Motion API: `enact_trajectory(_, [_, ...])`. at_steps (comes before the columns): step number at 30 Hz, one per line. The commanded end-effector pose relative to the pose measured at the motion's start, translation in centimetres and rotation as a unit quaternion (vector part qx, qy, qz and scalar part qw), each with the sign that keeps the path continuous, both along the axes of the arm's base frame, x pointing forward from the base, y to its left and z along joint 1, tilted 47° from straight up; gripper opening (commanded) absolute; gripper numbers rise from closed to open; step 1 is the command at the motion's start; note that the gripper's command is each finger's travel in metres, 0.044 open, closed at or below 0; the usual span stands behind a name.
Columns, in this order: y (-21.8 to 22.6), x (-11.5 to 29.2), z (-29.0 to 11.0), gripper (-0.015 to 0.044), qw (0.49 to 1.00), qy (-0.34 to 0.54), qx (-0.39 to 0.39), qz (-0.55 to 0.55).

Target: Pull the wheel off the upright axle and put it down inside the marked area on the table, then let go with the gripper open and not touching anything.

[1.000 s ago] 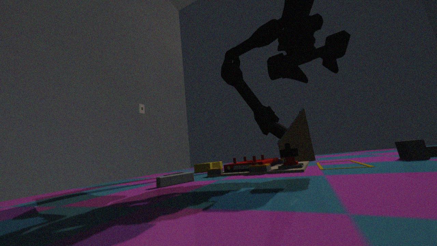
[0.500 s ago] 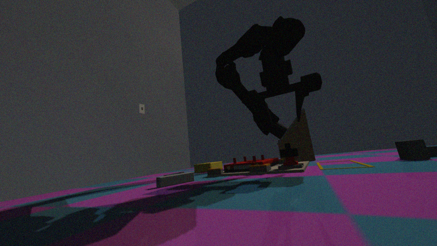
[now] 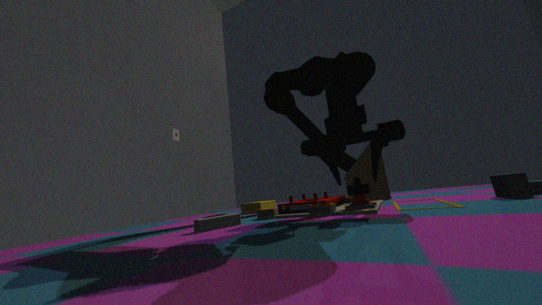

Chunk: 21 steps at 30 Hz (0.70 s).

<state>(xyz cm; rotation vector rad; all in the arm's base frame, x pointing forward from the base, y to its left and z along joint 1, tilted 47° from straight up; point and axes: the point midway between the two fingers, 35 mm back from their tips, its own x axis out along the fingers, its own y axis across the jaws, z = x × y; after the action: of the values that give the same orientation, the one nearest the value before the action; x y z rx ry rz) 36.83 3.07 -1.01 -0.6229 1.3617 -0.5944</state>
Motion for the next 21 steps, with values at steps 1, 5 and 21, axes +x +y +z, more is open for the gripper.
enact_trajectory(1, [-1.10, -0.17, -1.07, 0.0300, 1.000, 0.002, -0.004, 0.003])
enact_trajectory(5, [-1.08, -0.25, -0.82, 0.0247, 1.000, 0.005, -0.002, -0.004])
enact_trajectory(21, [-0.99, -0.26, -0.75, 0.0004, 1.000, 0.005, -0.002, -0.004])
